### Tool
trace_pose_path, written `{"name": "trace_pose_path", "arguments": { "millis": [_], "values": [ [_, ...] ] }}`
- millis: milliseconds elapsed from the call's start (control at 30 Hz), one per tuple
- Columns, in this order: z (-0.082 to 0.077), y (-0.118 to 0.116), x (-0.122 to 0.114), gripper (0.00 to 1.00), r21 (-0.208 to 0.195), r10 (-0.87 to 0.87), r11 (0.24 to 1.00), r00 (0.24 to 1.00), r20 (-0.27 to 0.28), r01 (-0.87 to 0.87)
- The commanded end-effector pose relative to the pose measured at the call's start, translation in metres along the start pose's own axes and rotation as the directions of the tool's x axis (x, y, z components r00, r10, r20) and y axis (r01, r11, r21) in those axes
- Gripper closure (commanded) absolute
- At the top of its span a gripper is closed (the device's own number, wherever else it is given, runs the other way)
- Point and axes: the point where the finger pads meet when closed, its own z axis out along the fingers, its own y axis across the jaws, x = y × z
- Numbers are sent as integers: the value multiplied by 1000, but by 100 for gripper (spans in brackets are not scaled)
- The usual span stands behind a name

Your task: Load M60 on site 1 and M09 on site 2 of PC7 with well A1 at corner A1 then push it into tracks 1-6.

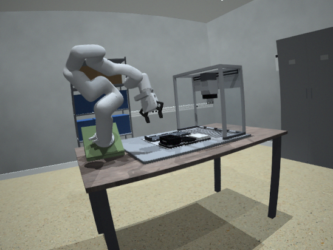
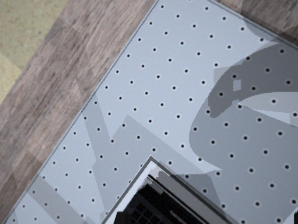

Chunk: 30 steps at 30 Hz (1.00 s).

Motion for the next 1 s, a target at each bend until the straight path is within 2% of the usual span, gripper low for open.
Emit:
{"name": "trace_pose_path", "arguments": {
  "millis": [0,533,633,700,767,833,900,967],
  "values": [
    [-1,-1,-1,0,1,0,1000,1000,4,0],
    [-1,-1,-1,0,1,0,1000,1000,4,0],
    [-15,-4,-5,0,-13,-39,999,996,78,41],
    [-25,-6,-8,0,-13,-39,999,996,78,41],
    [-27,-7,-9,0,-13,-39,999,996,78,41],
    [-37,-9,-10,0,-24,-73,997,988,134,76],
    [-46,-12,-12,0,-26,-79,996,986,145,83],
    [-49,-13,-12,0,-26,-79,996,986,145,83]
  ]
}}
